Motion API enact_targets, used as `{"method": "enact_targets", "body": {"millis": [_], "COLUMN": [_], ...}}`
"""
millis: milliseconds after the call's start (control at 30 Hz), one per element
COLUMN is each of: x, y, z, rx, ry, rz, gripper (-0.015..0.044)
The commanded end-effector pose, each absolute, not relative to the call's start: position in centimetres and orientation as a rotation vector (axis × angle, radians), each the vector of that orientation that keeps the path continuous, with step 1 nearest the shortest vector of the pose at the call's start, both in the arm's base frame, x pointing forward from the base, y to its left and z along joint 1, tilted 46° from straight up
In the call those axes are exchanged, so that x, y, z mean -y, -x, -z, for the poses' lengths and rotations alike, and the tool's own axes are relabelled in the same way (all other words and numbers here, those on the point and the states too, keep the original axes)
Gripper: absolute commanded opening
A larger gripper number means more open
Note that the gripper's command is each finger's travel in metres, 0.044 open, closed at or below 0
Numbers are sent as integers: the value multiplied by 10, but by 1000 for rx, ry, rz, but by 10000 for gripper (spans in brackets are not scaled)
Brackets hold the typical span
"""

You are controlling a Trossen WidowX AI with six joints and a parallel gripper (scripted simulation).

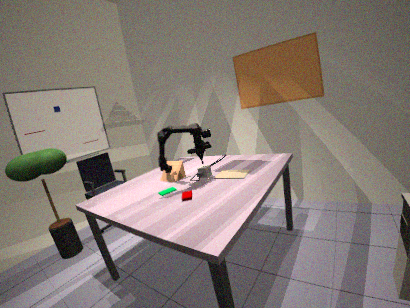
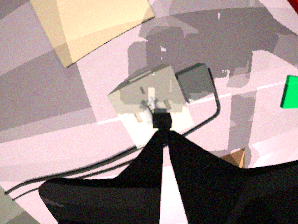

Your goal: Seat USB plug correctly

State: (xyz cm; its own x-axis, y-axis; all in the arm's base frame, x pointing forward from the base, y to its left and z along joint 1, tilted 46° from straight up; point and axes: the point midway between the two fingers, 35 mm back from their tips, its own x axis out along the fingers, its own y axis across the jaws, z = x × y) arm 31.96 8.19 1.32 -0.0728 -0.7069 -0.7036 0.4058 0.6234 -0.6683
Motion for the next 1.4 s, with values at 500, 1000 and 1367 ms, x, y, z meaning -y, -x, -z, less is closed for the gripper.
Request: {"method": "enact_targets", "body": {"millis": [500,1000,1367], "x": [-81,-81,-81], "y": [-319,-319,-319], "z": [-13,-13,-13], "rx": [-1093,-838,-645], "ry": [-86,-385,-589], "rz": [1231,1432,1550], "gripper": [0,0,0]}}
